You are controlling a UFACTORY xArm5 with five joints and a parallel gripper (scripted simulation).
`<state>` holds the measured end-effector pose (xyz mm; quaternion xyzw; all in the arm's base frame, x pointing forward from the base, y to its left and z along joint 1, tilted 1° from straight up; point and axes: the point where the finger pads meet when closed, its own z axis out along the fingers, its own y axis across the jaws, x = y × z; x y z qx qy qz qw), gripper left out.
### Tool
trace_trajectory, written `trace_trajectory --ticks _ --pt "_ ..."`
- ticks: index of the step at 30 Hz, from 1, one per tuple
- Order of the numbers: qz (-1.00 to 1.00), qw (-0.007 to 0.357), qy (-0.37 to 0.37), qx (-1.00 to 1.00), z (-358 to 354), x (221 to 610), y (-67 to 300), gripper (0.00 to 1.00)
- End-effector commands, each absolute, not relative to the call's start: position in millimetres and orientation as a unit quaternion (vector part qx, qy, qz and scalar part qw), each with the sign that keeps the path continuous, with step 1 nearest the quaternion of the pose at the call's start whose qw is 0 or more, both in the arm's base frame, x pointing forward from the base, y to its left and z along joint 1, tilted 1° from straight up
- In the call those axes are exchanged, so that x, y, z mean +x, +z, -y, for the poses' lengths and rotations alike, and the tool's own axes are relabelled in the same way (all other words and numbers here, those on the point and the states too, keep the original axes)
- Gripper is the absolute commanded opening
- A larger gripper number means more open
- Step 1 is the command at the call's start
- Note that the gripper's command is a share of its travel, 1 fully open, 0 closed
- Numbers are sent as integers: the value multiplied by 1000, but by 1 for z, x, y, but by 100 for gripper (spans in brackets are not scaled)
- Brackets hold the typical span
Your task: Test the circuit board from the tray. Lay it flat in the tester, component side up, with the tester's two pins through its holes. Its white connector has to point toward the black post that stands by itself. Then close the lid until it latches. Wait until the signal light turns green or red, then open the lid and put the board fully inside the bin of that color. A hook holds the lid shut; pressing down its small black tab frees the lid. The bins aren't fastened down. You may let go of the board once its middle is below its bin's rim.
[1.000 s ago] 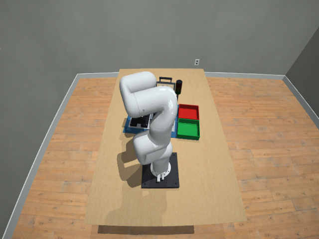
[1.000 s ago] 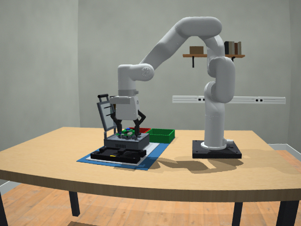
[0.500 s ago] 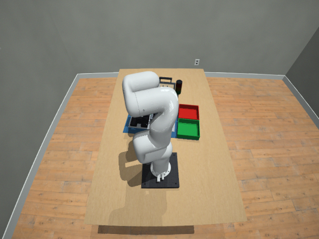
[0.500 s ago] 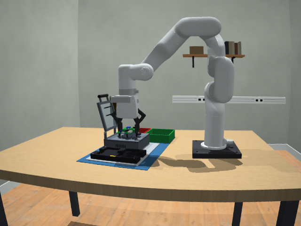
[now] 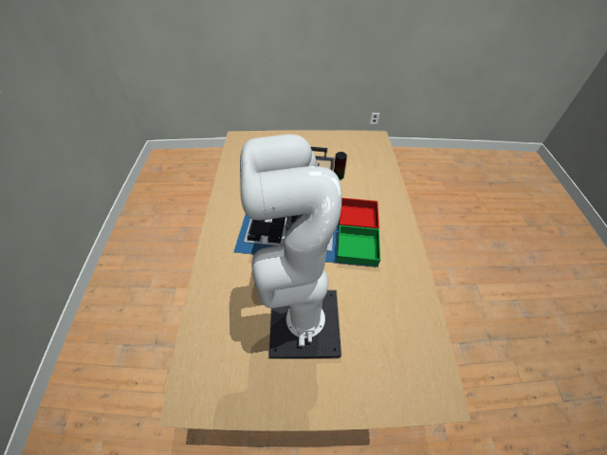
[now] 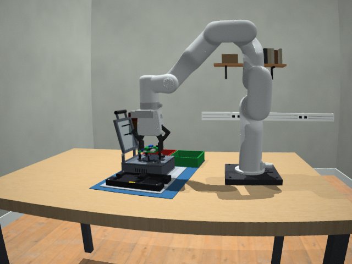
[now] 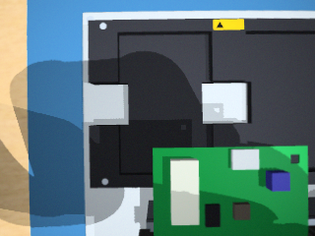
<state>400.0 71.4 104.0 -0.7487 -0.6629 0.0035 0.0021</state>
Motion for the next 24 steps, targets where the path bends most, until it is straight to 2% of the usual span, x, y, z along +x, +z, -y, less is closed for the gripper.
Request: trace_trajectory --ticks 1,24 --pt "663 1 2 -749 -56 405 106 79" --pt "663 2 2 -749 6 418 110 79"
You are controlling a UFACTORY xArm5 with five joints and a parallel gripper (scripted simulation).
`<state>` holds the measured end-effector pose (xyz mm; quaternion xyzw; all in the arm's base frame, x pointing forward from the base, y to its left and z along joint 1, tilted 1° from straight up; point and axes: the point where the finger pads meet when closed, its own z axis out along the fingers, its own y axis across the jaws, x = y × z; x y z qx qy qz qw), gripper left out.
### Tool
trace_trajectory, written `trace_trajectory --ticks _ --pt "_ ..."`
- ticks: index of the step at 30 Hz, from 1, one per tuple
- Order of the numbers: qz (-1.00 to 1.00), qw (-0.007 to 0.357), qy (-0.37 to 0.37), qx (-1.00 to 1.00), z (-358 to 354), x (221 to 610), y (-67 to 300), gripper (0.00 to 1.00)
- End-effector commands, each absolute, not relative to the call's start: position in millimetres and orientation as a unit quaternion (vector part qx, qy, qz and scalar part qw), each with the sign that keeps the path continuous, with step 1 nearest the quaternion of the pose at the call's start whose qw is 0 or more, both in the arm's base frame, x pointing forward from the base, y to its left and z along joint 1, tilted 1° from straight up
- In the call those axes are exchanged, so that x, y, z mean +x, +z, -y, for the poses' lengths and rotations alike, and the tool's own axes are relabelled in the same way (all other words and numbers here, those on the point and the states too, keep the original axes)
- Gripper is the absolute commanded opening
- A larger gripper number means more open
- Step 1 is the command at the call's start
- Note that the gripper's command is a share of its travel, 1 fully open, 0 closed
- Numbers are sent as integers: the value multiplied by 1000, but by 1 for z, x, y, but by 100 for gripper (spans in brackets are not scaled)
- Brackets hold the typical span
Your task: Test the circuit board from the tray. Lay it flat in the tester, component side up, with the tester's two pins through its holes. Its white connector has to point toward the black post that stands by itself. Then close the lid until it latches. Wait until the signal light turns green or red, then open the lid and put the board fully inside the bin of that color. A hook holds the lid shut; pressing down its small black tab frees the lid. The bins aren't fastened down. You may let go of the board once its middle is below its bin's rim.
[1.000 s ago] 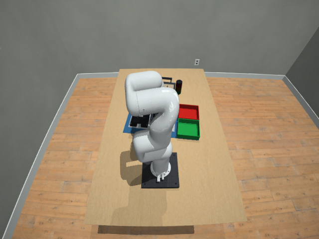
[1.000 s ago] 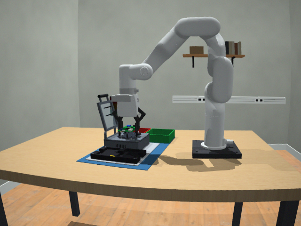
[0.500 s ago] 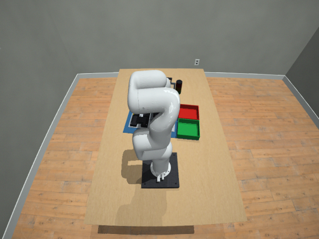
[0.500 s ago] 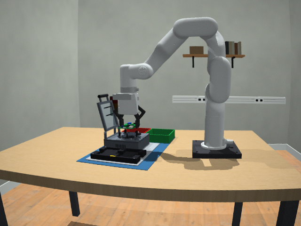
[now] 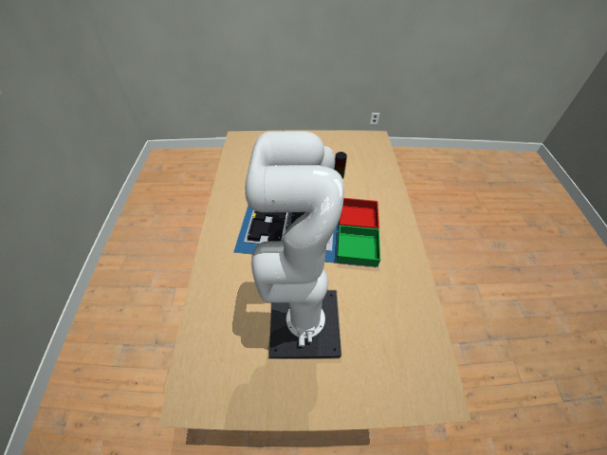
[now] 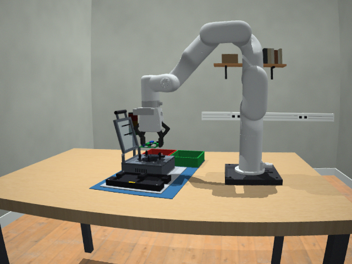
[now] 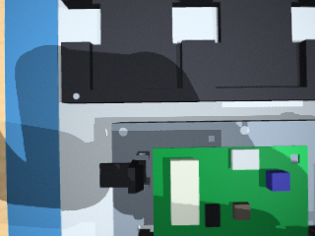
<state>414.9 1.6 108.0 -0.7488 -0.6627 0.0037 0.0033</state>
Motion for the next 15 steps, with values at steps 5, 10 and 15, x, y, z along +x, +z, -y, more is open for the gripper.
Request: trace_trajectory --ticks 5,10,15 --pt "663 2 2 -749 11 419 110 79" --pt "663 2 2 -749 17 420 110 79" --pt "663 2 2 -749 20 421 111 79"
